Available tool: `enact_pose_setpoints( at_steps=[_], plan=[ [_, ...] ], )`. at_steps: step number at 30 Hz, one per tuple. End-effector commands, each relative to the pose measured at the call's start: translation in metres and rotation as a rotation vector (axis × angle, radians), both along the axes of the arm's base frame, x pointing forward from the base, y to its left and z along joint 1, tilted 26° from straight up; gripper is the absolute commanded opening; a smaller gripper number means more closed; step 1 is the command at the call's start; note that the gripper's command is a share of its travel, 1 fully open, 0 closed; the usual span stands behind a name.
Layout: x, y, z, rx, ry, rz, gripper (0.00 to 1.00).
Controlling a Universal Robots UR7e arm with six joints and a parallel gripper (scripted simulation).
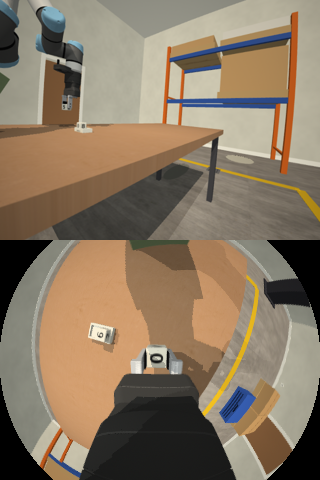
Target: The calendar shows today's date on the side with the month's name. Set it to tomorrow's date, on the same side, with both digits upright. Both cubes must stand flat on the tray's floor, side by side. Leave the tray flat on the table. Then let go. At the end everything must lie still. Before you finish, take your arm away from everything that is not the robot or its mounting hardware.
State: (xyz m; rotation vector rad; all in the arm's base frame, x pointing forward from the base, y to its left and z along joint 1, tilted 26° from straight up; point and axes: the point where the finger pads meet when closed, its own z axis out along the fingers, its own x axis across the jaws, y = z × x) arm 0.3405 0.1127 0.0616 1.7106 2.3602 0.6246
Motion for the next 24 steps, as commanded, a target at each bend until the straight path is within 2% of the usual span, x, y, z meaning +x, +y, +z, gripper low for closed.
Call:
enact_pose_setpoints(
  at_steps=[1, 24],
  plan=[
    [0.002, 0.003, -0.009, 0.000, 0.002, 0.001, 0.57],
    [0.021, 0.015, -0.051, -0.001, -0.002, 0.001, 0.57]
  ],
)
